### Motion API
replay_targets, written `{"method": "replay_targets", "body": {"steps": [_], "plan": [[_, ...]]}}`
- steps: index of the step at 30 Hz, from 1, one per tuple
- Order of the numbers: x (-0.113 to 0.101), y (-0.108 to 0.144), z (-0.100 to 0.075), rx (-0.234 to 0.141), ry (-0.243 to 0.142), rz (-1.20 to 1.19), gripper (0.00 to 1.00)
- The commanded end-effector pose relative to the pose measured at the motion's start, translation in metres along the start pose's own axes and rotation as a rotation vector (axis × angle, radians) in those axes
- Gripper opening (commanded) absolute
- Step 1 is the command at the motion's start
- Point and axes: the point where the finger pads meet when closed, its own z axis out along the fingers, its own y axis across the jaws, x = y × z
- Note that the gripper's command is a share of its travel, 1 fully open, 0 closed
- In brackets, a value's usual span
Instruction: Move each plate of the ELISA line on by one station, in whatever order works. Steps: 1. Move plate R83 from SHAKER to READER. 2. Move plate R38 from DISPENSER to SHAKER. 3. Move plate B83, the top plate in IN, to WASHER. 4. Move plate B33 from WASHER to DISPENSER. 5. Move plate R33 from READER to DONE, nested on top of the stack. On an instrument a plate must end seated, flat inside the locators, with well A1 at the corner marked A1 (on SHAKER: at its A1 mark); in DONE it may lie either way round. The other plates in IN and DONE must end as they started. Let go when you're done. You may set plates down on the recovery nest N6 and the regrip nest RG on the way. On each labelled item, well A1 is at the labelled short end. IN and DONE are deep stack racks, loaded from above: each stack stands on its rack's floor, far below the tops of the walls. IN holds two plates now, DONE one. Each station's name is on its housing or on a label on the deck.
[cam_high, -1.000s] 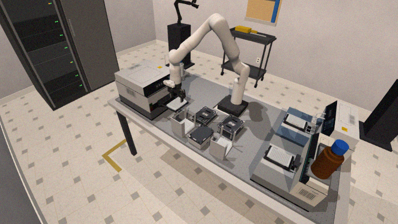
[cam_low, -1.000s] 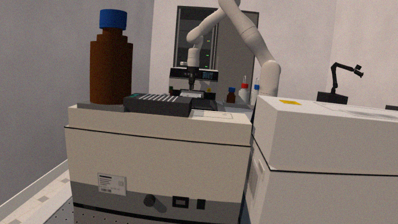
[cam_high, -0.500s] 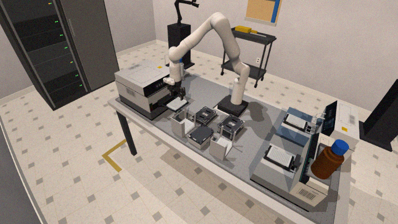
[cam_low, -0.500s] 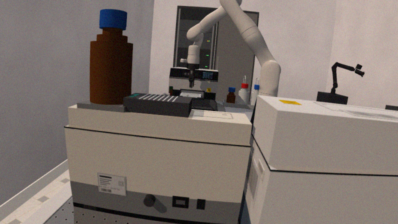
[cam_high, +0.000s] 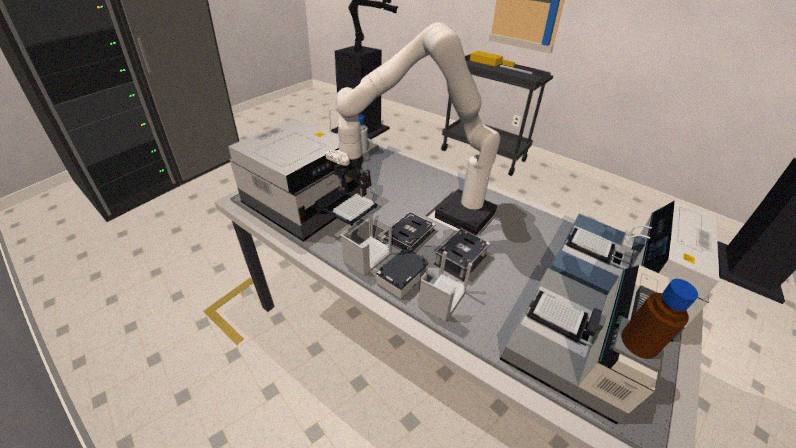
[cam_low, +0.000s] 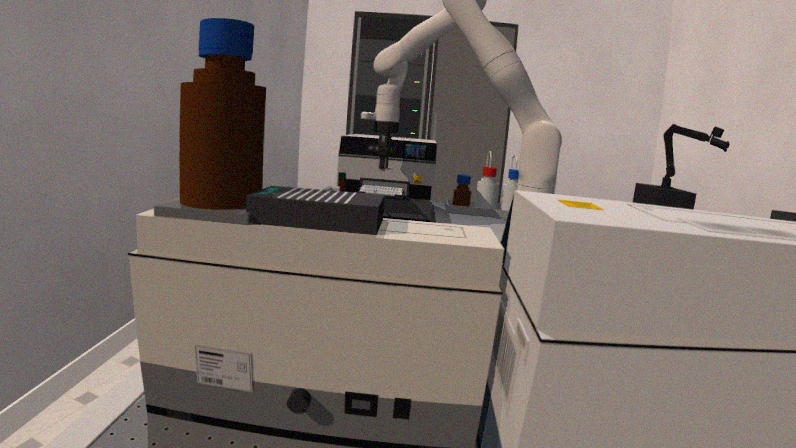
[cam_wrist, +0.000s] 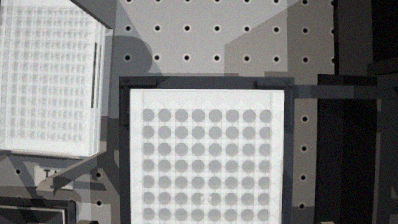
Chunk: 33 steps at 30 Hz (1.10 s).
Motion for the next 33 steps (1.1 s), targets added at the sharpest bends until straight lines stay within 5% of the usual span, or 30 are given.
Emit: {"method": "replay_targets", "body": {"steps": [1, 22, 33], "plan": [[0.001, 0.001, -0.008, -0.005, 0.003, 0.005, 1.0], [0.001, 0.0, -0.033, -0.005, 0.003, 0.006, 1.0], [0.001, 0.0, -0.031, -0.003, 0.005, 0.001, 1.0]]}}
